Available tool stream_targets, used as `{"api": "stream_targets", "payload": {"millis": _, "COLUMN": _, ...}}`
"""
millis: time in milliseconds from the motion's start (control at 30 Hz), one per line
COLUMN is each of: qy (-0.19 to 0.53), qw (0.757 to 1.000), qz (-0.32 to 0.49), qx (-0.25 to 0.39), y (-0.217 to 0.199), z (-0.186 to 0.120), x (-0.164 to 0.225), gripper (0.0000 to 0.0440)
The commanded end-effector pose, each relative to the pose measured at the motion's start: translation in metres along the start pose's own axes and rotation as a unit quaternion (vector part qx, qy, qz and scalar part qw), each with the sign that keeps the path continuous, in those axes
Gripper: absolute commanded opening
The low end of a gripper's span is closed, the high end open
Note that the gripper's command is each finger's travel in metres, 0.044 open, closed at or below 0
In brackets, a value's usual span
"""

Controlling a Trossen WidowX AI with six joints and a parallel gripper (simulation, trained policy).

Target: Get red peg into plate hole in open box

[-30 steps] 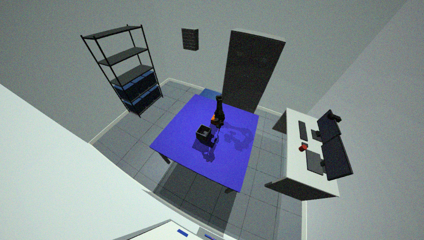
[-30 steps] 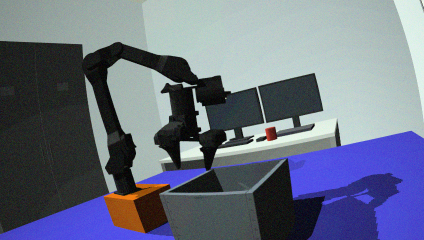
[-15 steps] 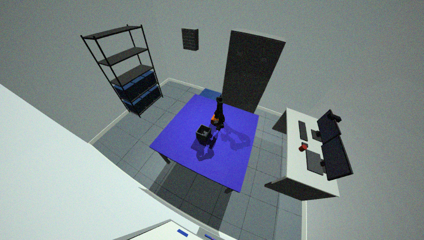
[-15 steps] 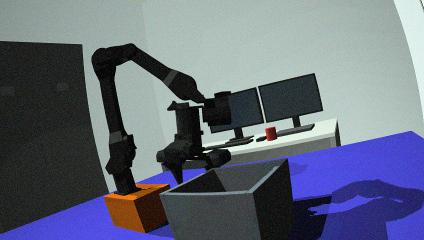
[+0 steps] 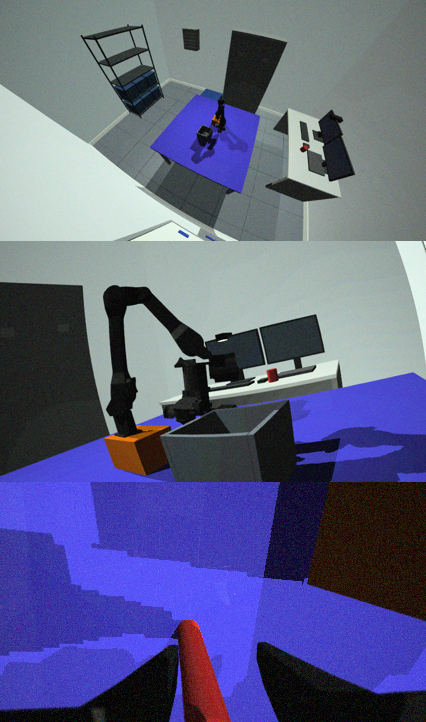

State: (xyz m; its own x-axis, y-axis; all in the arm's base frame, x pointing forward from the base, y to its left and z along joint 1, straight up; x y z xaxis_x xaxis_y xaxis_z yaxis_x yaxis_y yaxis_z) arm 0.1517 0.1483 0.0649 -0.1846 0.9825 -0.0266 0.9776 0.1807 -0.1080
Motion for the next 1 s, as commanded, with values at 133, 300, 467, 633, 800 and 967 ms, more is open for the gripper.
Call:
{"api": "stream_targets", "payload": {"millis": 133, "qy": 0.002, "qw": 1.0, "qz": -0.021, "qx": -0.007, "y": 0.006, "z": 0.009, "x": 0.007, "gripper": 0.004}}
{"api": "stream_targets", "payload": {"millis": 300, "qy": 0.014, "qw": 1.0, "qz": -0.021, "qx": -0.019, "y": 0.01, "z": 0.004, "x": 0.011, "gripper": 0.0016}}
{"api": "stream_targets", "payload": {"millis": 467, "qy": 0.028, "qw": 0.999, "qz": -0.015, "qx": -0.031, "y": 0.014, "z": -0.005, "x": 0.015, "gripper": 0.0004}}
{"api": "stream_targets", "payload": {"millis": 633, "qy": 0.042, "qw": 0.998, "qz": -0.011, "qx": -0.046, "y": 0.019, "z": -0.016, "x": 0.02, "gripper": 0.0}}
{"api": "stream_targets", "payload": {"millis": 800, "qy": 0.057, "qw": 0.996, "qz": -0.01, "qx": -0.064, "y": 0.024, "z": -0.029, "x": 0.024, "gripper": 0.0}}
{"api": "stream_targets", "payload": {"millis": 967, "qy": 0.071, "qw": 0.994, "qz": -0.012, "qx": -0.084, "y": 0.03, "z": -0.045, "x": 0.027, "gripper": 0.0}}
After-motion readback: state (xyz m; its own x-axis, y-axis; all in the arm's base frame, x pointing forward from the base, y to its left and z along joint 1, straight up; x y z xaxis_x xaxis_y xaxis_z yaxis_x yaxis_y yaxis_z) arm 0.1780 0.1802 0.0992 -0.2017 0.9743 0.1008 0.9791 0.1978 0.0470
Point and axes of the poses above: the point midway between the two fingers, 35 mm back from their tips, its own z axis out along the fingers, its own y axis across the jaws, x = y × z, the point moved 9 cm from there along -z, back along the fingers, and after that the axes turned 6 degrees about z, right-handed, at the moved point
